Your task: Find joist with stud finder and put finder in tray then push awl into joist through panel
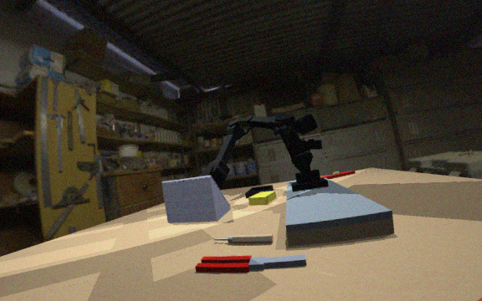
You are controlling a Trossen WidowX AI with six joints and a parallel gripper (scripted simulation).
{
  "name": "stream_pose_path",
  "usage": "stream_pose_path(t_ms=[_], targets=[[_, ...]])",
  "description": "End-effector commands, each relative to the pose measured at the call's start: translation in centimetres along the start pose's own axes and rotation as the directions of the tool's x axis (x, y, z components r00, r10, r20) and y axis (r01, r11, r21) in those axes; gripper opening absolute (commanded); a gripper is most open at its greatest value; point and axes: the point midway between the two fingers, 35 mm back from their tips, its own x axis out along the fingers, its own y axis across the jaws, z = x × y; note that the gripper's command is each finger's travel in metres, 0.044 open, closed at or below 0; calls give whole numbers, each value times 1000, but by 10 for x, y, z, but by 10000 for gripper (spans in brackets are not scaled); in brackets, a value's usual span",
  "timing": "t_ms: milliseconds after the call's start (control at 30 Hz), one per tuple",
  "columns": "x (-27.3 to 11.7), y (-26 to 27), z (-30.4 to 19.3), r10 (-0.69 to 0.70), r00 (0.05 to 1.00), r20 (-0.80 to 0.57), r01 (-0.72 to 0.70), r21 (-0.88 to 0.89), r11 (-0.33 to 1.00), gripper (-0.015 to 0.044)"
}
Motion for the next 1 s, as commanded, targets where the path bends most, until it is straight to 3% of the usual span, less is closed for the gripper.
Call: stream_pose_path(t_ms=[0,967], targets=[[0,-11,-1,-1,1000,-1,1,4,1000,0],[0,-80,-1,-4,1000,-1,4,2,1000,0]])
